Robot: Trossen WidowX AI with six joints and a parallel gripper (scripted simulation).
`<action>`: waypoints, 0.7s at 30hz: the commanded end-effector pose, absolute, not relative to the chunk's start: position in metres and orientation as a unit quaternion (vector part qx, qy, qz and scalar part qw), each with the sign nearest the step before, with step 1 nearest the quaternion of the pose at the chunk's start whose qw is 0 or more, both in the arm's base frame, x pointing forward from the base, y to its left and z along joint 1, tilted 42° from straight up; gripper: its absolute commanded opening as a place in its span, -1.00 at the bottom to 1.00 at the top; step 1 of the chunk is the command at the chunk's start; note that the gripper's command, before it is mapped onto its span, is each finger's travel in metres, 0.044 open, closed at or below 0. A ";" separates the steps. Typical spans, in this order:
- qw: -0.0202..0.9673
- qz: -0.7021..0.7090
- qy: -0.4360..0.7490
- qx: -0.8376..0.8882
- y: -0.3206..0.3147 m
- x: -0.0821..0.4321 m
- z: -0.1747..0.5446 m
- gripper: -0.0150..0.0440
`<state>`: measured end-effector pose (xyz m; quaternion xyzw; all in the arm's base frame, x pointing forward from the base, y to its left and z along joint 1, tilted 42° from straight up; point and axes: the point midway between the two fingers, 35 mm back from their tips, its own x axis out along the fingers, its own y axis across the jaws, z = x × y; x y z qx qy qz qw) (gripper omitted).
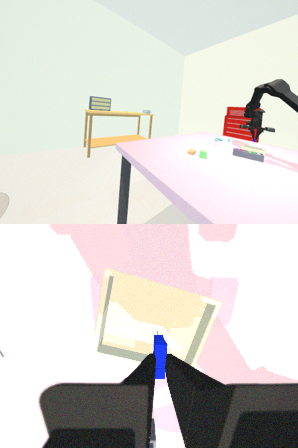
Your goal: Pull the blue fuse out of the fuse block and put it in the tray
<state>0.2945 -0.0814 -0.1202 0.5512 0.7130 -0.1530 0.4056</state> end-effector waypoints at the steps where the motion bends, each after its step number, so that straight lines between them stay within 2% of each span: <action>1: 0.411 -0.152 0.712 0.549 -0.082 0.297 -0.125 -0.49; 21: 0.411 -0.151 0.712 0.549 -0.060 0.294 -0.149 -0.49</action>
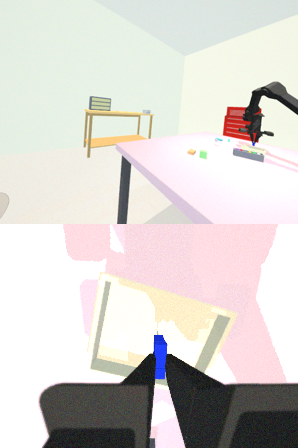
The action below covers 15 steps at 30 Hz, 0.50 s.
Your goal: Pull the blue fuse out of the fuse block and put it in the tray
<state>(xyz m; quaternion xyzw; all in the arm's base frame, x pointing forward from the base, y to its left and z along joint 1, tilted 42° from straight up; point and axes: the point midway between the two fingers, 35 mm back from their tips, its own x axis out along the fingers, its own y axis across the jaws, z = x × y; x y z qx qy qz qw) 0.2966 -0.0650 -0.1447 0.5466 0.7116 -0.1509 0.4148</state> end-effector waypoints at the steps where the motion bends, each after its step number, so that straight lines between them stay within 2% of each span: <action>1: 0.411 -0.151 0.712 0.549 -0.059 0.294 -0.150 -0.49; 4: 0.411 -0.151 0.712 0.549 -0.059 0.294 -0.150 -0.49; 15: 0.414 -0.151 0.712 0.546 -0.061 0.296 -0.148 0.49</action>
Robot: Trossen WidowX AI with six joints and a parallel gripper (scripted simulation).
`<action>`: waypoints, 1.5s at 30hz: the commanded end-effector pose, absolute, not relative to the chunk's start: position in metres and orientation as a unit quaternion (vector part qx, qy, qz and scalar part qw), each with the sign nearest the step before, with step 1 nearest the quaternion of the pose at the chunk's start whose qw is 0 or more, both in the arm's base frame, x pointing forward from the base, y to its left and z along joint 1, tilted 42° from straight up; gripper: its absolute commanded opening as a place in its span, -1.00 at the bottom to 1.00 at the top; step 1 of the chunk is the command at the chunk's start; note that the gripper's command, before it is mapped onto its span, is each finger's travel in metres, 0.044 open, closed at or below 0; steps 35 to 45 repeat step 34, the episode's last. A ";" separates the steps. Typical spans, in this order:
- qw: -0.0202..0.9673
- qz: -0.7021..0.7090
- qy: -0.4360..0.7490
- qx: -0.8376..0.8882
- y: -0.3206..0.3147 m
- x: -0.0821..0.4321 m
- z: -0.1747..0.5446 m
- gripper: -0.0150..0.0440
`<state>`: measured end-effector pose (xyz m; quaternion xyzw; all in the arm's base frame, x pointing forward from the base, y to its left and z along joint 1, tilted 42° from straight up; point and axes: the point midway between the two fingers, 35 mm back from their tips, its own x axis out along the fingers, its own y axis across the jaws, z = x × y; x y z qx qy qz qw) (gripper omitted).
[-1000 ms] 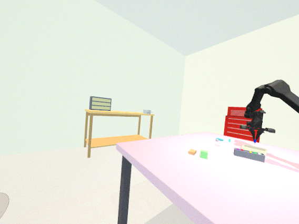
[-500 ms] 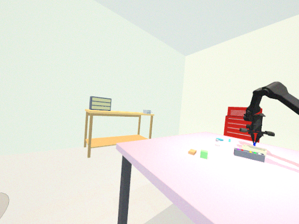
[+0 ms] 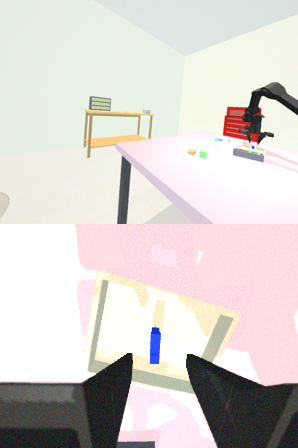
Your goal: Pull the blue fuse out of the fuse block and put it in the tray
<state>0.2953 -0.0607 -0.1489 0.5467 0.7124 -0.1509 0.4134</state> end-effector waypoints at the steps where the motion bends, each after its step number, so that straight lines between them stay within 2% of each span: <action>1: 0.414 -0.151 0.712 0.546 -0.061 0.296 -0.148 0.58; 2: 0.414 -0.151 0.712 0.547 -0.063 0.296 -0.146 0.63; 6: 0.411 -0.152 0.712 0.549 -0.085 0.297 -0.120 0.63; 45: 0.408 -0.152 0.712 0.551 -0.083 0.296 -0.122 0.63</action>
